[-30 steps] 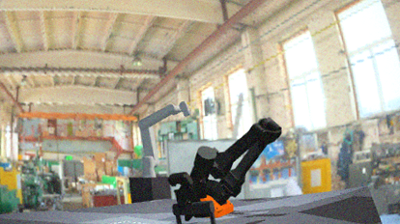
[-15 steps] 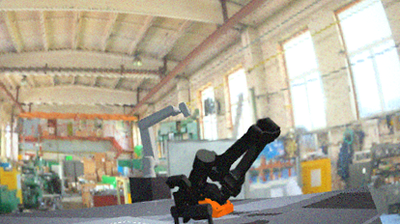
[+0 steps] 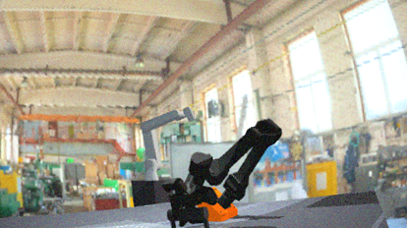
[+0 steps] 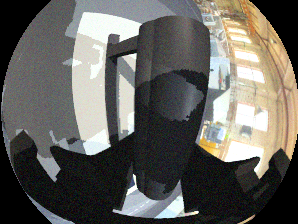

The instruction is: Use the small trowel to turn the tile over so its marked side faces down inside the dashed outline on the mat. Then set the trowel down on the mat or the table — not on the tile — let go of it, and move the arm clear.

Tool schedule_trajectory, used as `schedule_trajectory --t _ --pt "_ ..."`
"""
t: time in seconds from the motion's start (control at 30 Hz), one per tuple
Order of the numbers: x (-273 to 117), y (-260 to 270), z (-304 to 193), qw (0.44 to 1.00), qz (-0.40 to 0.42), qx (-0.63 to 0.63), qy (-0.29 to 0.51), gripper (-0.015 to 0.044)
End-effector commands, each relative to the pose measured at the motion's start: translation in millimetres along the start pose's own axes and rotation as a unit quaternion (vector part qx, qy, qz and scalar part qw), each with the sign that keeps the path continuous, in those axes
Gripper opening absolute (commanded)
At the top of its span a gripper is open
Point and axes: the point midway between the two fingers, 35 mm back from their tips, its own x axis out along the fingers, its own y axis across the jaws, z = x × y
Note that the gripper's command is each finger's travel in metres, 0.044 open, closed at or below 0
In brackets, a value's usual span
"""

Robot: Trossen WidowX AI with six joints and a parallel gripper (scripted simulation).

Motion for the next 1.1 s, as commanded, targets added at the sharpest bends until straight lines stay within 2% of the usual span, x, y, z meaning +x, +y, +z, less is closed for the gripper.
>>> schedule_trajectory --t 0.0,1.07 --pt "-1 -1 -12 1.0 -0.002 0.002 0.004 0.0" --pt "-21 -23 -20 0.999 -0.002 -0.038 0.038 0.0"
